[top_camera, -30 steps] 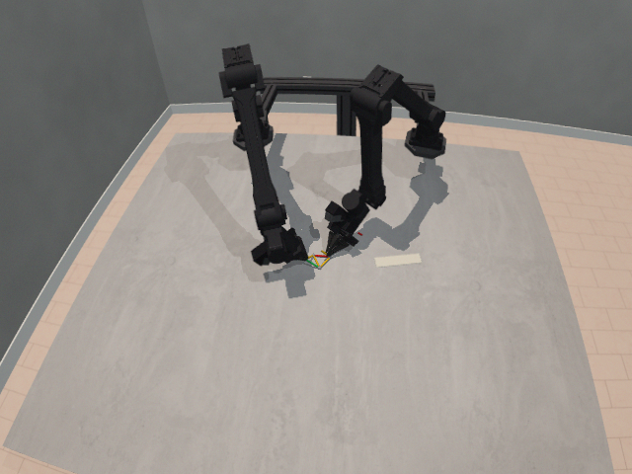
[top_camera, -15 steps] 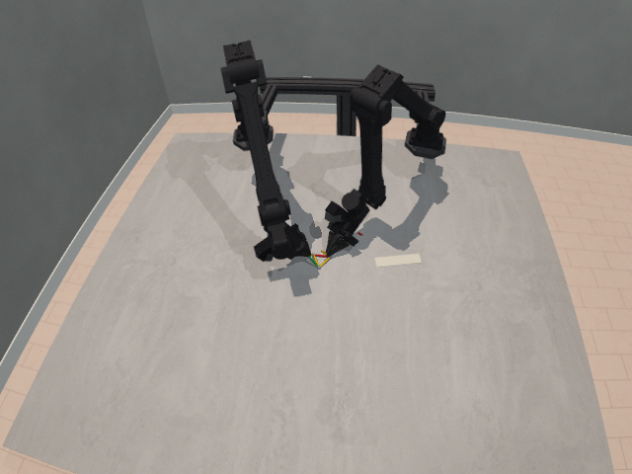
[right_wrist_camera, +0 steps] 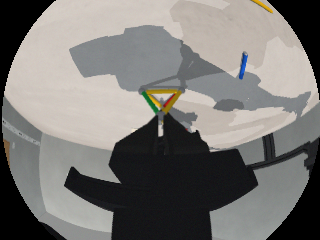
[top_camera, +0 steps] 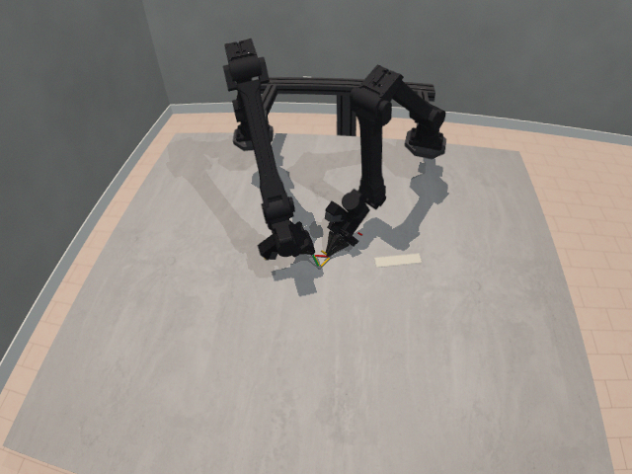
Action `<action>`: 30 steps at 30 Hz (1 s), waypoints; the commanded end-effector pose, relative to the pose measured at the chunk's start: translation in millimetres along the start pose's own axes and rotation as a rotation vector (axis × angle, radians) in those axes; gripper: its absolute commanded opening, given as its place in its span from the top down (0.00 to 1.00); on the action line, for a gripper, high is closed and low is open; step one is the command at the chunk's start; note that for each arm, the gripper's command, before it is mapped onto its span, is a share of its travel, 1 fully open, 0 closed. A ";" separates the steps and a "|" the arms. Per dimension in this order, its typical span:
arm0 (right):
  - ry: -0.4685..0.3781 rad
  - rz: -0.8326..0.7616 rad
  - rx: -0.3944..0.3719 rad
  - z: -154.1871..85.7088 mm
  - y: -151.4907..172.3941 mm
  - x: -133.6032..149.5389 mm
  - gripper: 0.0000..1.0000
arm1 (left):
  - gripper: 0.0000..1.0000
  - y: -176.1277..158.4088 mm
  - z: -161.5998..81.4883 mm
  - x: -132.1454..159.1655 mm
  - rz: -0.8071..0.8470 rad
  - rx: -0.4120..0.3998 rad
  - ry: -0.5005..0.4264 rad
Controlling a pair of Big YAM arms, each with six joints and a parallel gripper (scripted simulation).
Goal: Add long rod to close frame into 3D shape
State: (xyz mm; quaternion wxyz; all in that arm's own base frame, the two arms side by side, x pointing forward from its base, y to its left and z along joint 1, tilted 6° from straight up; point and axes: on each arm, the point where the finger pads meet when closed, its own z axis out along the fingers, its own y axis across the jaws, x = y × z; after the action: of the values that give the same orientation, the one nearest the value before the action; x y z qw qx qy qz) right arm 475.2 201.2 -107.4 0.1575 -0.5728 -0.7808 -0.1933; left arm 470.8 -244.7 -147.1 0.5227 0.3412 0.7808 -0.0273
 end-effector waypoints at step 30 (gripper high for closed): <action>0.013 0.001 0.025 17.4 -10.2 28.5 1.00 | 1.00 3.8 0.4 -7.9 0.001 -0.010 -0.025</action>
State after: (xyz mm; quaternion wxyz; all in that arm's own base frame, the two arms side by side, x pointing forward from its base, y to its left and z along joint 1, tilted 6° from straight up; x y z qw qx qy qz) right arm 463.9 218.4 -108.2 0.1667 -0.5719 -0.7808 -0.1881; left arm 470.8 -244.8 -147.1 0.5227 0.3412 0.7807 -0.0274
